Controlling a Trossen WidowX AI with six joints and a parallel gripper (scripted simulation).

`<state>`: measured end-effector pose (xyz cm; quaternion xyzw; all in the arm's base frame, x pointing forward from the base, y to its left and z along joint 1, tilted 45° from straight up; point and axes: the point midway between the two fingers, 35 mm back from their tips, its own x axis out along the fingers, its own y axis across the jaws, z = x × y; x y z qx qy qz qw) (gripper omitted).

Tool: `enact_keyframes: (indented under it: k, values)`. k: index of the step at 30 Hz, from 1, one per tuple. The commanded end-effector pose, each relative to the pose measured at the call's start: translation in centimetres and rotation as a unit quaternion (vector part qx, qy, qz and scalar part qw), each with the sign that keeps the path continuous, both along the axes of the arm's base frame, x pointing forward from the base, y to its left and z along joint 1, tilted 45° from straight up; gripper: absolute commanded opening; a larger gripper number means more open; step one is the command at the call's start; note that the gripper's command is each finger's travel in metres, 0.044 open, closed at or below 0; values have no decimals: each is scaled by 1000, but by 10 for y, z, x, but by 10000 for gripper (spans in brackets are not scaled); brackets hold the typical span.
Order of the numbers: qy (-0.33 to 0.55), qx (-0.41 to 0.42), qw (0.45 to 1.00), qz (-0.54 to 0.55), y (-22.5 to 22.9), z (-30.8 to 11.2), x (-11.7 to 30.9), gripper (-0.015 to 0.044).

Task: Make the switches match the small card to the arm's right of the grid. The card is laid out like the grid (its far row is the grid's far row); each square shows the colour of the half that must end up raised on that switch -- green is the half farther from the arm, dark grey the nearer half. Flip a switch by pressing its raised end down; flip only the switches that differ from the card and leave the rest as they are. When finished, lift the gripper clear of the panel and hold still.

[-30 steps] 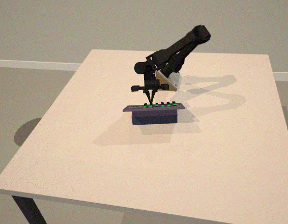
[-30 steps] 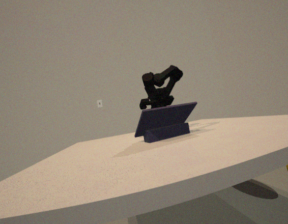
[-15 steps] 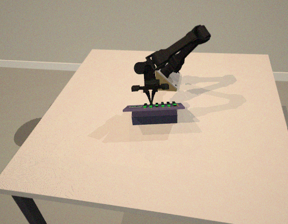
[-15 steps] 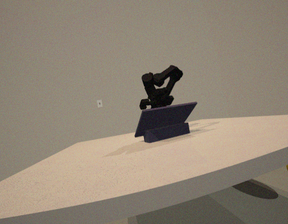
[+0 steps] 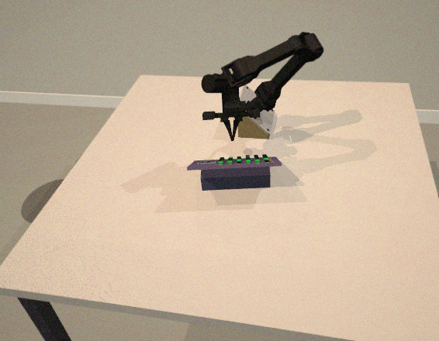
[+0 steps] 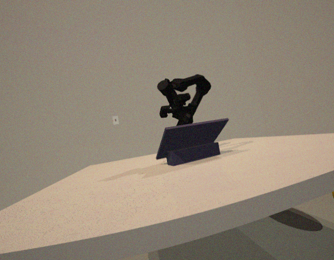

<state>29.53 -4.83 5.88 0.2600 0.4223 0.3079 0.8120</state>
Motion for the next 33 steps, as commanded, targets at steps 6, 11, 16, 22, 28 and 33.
enact_keyframes:
  k: [6, 11, 16, 22, 28, 33]
  values:
    - [0, 3, 1000, 0, 54, 40, -48, 0]
    - [-1, 5, 1000, 0, 80, 46, -76, 0]
    - [-1, 5, 1000, -1, 81, 46, -77, 0]
    - [-10, 9, 1000, -9, 106, 29, -62, 0]
    - [-10, 9, 1000, -9, 107, 28, -62, 0]
    - [-11, 10, 1000, -10, 114, 24, -58, 0]
